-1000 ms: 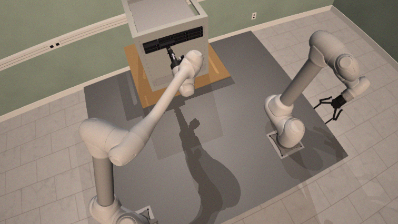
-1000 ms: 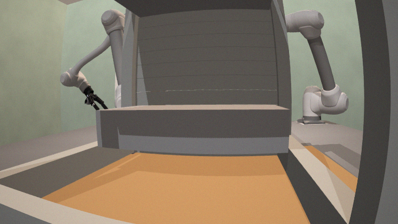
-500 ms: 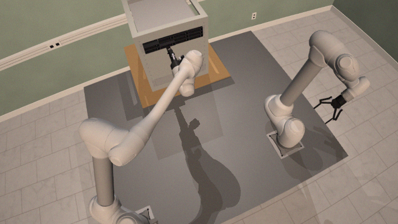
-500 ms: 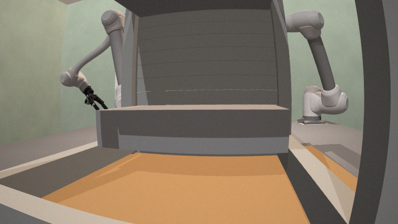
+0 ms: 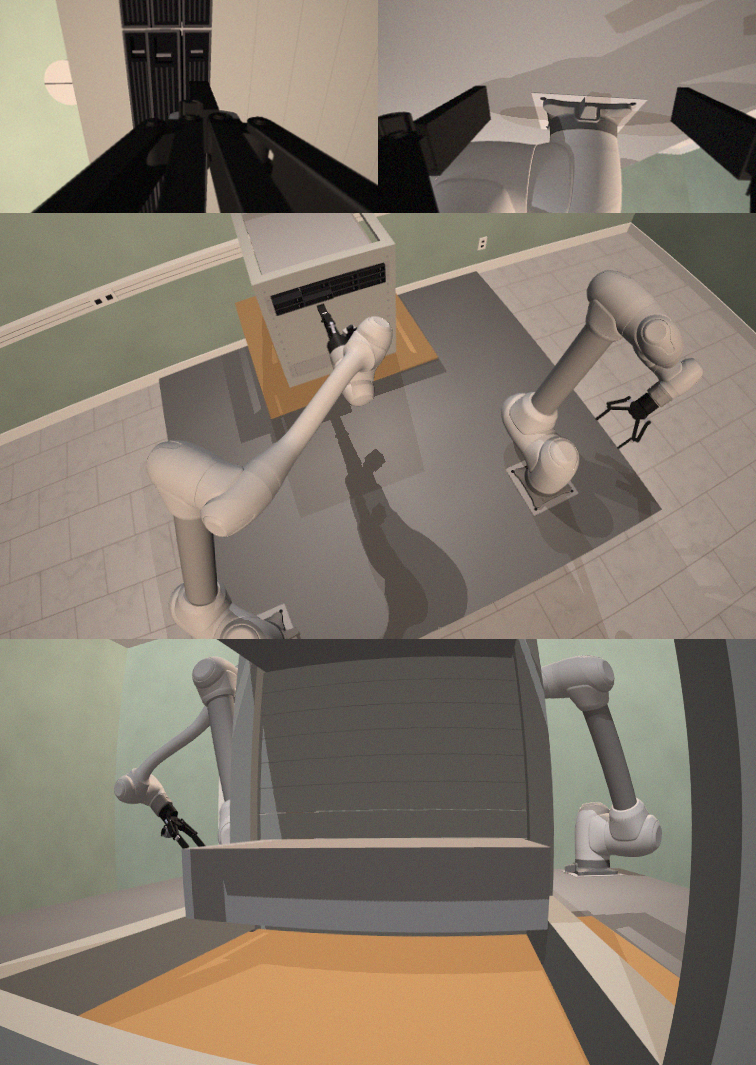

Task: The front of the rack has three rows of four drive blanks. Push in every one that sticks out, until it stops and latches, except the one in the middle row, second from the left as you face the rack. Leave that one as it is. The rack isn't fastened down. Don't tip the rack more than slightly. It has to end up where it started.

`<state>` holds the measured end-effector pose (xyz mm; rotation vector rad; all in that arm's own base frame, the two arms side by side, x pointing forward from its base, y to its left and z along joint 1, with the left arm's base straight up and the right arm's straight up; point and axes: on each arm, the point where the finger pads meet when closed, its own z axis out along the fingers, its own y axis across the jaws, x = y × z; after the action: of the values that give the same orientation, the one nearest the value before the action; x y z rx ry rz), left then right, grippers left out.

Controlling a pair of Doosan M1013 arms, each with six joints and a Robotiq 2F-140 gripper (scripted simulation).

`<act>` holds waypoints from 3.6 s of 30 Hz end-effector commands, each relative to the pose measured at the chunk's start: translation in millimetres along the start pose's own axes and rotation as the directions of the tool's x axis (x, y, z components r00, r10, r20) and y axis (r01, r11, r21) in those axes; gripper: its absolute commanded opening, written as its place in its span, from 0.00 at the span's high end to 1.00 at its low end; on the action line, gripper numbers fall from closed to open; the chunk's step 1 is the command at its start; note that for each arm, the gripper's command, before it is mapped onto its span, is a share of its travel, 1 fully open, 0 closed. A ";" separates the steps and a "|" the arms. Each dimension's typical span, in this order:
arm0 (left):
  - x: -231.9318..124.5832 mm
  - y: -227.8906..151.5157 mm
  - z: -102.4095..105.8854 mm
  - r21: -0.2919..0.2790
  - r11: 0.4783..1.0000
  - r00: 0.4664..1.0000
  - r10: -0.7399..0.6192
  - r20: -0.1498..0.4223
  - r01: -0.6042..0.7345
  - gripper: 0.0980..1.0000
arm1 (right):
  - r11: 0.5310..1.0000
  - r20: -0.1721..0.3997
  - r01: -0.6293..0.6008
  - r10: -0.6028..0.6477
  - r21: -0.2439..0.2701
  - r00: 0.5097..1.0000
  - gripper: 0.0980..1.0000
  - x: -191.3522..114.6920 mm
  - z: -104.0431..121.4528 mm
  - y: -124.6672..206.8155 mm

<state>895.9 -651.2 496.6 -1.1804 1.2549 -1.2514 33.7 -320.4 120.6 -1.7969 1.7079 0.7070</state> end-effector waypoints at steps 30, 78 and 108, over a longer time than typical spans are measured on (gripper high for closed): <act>-39.4 -11.8 -44.9 0.002 1.000 1.000 -0.001 0.000 0.001 1.00 | 1.000 -0.001 0.000 0.000 0.000 1.000 0.00 0.0 -0.4 -0.1; -110.2 -30.0 -5.8 0.002 1.000 1.000 -0.001 0.000 0.001 1.00 | 1.000 -0.001 0.000 0.000 0.000 1.000 0.00 0.0 -0.4 -0.1; -110.2 -29.9 2.9 0.002 1.000 1.000 -0.001 0.000 0.001 1.00 | 1.000 -0.001 0.000 0.000 0.000 1.000 0.00 0.0 -0.4 -0.1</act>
<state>903.6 -541.4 525.0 -1.1808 1.2547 -1.2517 33.7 -320.4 120.6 -1.7969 1.7079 0.7070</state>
